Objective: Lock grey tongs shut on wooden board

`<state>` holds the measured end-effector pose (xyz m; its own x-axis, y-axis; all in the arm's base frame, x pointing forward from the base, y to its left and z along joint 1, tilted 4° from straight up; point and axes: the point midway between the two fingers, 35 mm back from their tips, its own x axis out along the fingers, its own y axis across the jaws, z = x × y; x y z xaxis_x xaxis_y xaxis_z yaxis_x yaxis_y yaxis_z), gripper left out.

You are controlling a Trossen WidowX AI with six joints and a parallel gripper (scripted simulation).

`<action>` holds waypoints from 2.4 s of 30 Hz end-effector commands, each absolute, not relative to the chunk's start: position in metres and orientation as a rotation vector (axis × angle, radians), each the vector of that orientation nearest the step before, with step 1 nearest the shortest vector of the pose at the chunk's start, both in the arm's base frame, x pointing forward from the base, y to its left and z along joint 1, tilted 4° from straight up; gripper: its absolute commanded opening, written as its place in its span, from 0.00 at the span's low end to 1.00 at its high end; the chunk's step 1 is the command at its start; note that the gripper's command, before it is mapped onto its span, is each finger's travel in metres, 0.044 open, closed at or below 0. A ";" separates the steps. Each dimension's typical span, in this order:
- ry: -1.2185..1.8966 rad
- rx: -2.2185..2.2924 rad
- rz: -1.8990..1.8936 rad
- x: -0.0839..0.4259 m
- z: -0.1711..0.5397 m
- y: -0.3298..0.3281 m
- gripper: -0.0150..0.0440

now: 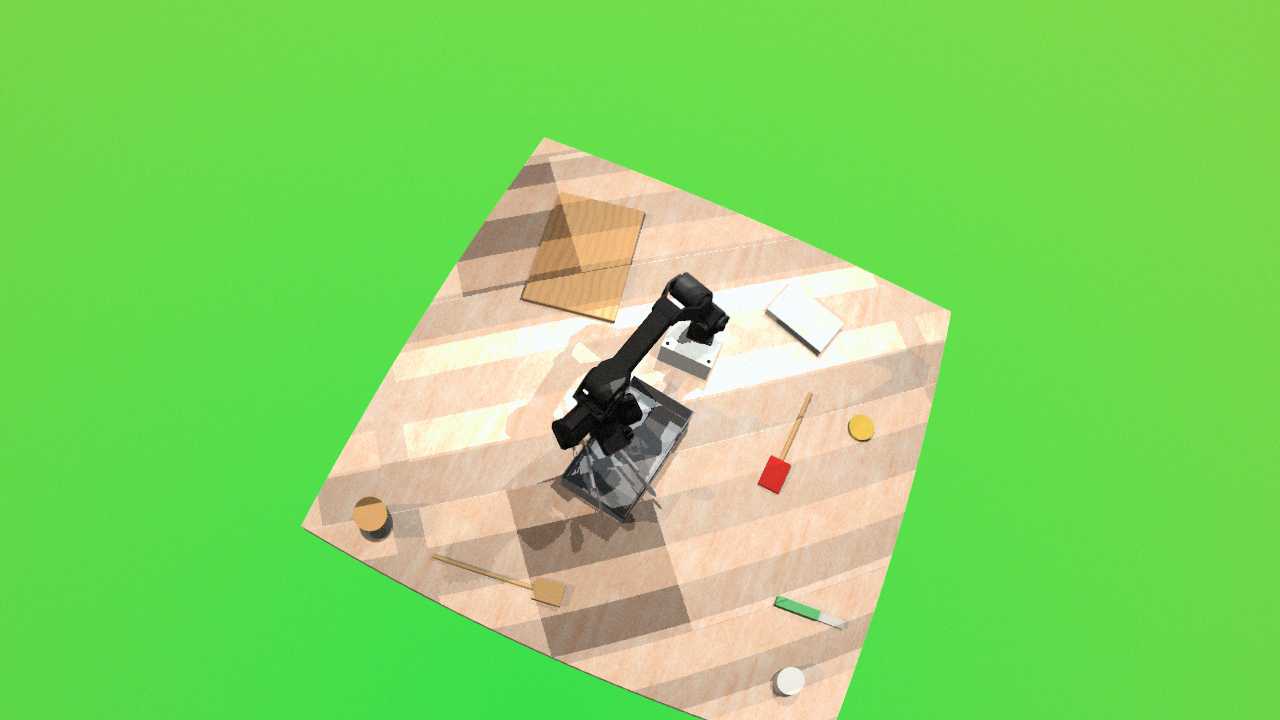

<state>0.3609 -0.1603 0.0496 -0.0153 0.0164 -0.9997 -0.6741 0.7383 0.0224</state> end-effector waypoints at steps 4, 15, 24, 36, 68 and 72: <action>1.503 -0.566 0.600 0.360 0.037 -0.160 1.00; 1.503 -0.566 0.600 0.359 0.018 -0.160 1.00; 1.503 -0.566 0.600 0.357 0.004 -0.159 1.00; 1.503 -0.566 0.600 0.354 -0.015 -0.158 1.00; 1.502 -0.562 0.598 0.358 0.002 -0.161 0.16; 1.502 -0.564 0.598 0.363 0.046 -0.167 0.00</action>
